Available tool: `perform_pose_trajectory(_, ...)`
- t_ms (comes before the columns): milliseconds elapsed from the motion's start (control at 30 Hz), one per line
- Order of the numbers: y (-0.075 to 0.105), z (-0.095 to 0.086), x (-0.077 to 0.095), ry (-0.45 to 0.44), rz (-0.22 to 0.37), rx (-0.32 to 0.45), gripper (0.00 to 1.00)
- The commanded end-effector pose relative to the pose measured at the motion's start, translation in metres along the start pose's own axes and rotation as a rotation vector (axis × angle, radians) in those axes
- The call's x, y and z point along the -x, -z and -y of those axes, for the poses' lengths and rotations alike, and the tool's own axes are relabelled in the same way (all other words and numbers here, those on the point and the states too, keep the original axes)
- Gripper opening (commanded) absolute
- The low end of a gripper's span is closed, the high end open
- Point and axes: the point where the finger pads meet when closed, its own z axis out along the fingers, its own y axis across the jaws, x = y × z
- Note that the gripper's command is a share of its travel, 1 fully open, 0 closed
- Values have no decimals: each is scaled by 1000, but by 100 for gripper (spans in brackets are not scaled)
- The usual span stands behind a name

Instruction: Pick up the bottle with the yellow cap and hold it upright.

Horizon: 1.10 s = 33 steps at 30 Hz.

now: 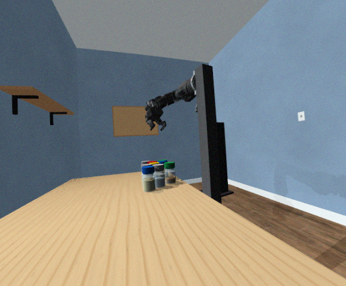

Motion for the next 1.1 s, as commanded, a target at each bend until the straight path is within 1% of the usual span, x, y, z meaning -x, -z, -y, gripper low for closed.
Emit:
perform_pose_trajectory(0,-3,-7,3,-40,31,36,45)
perform_pose_trajectory(133,-16,-20,-4,-76,55,78,45)
perform_pose_trajectory(367,-16,-20,-4,-76,55,78,45)
perform_pose_trajectory(700,-41,-48,-17,-116,152,211,45)
perform_pose_trajectory(933,-41,-48,-17,-116,152,211,45)
perform_pose_trajectory(1067,-45,-59,-24,-114,194,277,45)
